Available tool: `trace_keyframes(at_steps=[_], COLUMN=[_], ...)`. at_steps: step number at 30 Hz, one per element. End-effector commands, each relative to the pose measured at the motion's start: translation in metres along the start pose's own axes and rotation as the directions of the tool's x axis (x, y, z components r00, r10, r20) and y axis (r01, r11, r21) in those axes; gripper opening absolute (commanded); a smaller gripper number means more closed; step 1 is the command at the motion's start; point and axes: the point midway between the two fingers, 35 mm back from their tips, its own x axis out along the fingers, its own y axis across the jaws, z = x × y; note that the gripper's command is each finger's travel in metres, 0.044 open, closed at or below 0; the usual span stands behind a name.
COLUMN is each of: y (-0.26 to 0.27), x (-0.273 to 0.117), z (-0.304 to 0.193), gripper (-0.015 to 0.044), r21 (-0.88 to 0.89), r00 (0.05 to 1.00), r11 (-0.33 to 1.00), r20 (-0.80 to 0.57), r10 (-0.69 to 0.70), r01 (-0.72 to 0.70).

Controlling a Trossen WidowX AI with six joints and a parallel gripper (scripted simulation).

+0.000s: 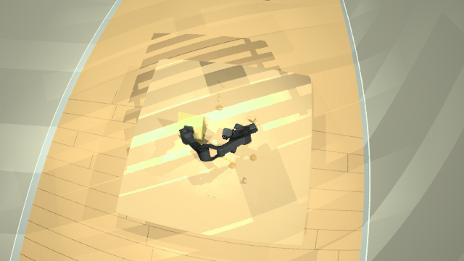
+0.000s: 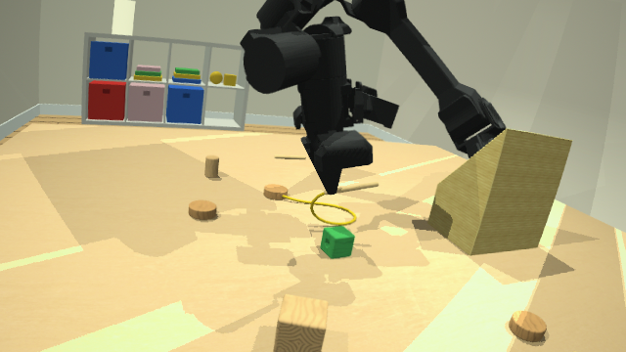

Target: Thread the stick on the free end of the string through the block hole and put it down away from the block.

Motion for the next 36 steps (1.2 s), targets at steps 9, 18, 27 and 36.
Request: trace_keyframes(at_steps=[9,18,27,36], y=[0.015,0.026,0.033,0.029], x=[-0.001,0.0,0.0,0.0], z=[-0.008,-0.013,-0.016,-0.017], gripper=[0.0,0.0,0.0,0.0], r21=[-0.135,-0.233,-0.302,-0.28], r00=[1.0,0.999,0.999,0.999], r11=[0.991,0.972,0.953,0.96], r20=[0.019,0.035,0.047,0.043], r10=[0.007,0.012,0.015,0.011], r01=[-0.005,-0.003,0.0,0.002])
